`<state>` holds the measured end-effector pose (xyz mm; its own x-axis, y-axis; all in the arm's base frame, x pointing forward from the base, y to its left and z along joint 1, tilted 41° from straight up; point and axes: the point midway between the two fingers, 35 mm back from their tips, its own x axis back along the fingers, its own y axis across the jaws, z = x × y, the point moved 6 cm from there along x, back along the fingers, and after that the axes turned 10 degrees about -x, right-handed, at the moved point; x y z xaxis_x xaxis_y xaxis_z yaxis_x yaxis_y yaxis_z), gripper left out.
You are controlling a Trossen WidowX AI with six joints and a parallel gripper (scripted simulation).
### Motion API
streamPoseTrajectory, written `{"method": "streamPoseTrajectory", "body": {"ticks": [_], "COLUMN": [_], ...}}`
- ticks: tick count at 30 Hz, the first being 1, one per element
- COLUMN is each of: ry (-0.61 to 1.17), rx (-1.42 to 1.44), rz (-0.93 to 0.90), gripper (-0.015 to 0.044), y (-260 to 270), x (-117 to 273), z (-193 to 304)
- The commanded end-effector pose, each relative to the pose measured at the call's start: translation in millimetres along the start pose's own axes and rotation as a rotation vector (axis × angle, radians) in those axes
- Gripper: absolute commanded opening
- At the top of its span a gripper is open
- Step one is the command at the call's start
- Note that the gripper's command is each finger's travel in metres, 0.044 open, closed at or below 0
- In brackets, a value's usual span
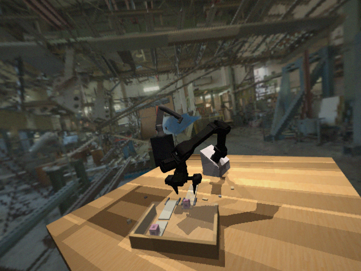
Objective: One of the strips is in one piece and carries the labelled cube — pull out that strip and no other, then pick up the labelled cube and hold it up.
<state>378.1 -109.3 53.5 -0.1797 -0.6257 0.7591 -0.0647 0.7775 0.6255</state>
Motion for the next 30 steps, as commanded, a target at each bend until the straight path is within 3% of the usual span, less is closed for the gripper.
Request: {"method": "streamPoseTrajectory", "body": {"ticks": [1,5,12,30], "ry": [-0.008,-0.008,-0.008,-0.009], "rx": [0.001,0.001,0.001,0.001], "rz": [-0.003,-0.003,-0.003,-0.004], "gripper": [0.044,0.044,0.0256,0.025], "y": [3.8,5.2,5.0,5.0], "x": [4.3,5.7,-2.9,-32.5], "z": [-14.3,-19.6,-20.2,-20.5]}}
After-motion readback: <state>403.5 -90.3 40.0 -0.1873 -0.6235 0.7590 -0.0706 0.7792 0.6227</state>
